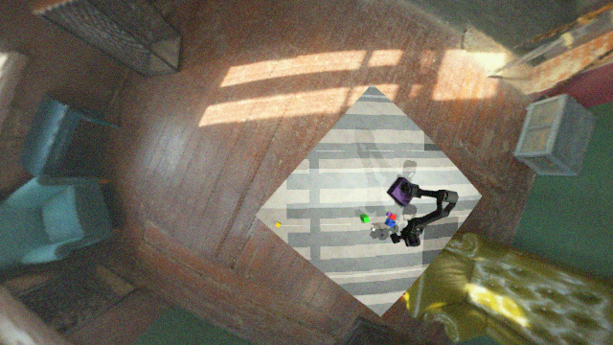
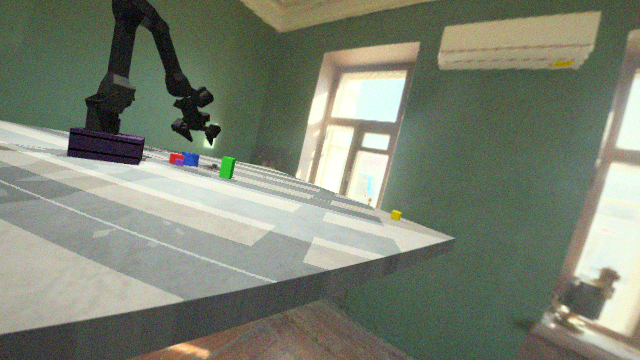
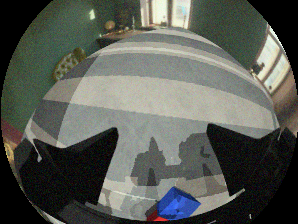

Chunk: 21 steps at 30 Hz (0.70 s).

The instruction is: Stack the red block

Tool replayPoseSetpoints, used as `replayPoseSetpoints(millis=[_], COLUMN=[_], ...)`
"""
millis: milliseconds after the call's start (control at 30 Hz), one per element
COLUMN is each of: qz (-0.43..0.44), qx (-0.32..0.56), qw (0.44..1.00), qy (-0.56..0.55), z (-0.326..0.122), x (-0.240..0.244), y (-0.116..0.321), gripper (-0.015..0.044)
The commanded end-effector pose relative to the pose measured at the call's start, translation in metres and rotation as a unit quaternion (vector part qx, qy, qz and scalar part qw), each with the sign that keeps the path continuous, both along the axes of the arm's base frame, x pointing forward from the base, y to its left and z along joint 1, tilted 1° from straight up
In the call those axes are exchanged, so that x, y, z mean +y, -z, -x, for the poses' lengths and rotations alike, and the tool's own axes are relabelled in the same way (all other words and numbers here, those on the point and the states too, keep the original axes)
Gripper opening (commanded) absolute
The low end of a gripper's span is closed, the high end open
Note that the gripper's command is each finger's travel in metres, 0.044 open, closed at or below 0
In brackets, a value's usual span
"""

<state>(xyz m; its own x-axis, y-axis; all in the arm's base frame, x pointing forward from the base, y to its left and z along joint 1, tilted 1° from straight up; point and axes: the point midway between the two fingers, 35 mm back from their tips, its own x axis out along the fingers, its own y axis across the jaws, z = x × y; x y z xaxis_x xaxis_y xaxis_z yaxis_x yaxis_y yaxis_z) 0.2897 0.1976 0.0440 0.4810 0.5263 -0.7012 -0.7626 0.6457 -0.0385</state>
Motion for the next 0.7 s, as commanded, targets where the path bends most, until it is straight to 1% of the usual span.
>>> replayPoseSetpoints(millis=[0, 200, 433, 600, 667], qz=[0.033, 0.076, 0.133, 0.176, 0.182], qx=[0.09, 0.182, 0.277, 0.331, 0.338], qw=[0.993, 0.969, 0.923, 0.88, 0.874], qy=[0.072, 0.147, 0.233, 0.29, 0.297], z=[0.007, 0.025, 0.053, 0.077, 0.08], x=[-0.021, -0.047, -0.079, -0.101, -0.104], y=[0.005, 0.006, -0.003, -0.017, -0.019], gripper=[0.044, 0.044, 0.044, 0.044, 0.044])
